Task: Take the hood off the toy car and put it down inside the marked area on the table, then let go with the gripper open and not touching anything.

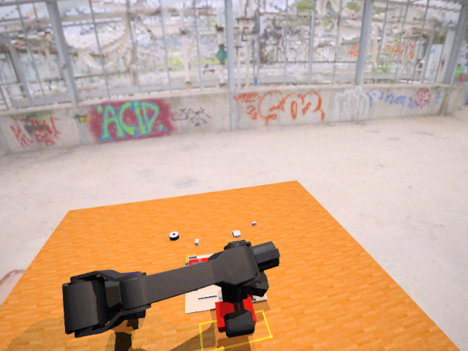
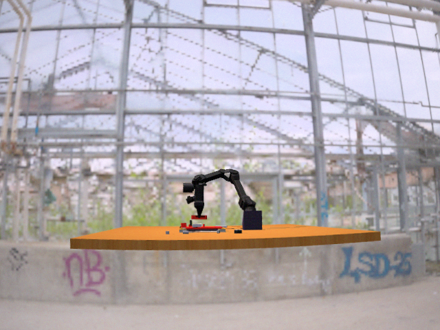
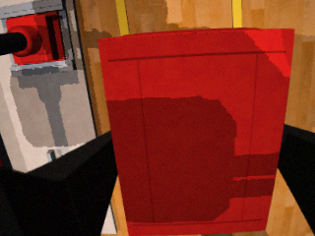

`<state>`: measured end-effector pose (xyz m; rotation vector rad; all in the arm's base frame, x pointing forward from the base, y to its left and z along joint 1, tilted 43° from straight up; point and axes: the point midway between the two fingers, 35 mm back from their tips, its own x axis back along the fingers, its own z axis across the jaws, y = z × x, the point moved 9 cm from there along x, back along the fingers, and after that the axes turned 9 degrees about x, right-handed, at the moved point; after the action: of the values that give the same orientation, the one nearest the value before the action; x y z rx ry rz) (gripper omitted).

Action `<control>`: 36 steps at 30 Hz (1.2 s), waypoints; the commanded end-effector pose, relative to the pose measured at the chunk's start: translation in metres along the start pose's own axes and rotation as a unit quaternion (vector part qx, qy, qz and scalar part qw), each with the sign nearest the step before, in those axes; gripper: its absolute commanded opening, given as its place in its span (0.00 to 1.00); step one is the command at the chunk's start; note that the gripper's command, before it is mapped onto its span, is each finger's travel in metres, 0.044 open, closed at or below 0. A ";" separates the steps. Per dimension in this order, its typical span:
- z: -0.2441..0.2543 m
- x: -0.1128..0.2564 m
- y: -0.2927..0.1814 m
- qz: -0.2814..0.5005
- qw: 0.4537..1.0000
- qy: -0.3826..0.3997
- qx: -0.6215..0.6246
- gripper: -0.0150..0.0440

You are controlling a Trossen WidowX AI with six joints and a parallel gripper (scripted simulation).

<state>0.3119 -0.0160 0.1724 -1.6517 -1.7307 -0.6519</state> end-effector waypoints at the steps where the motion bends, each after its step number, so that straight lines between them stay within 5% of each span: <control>1: 0.000 -0.005 -0.001 0.004 1.000 -0.001 0.002 0.25; 36: 0.000 -0.035 -0.004 0.004 1.000 -0.003 0.002 0.25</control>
<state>0.3102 -0.0374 0.1500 -1.6541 -1.7331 -0.6496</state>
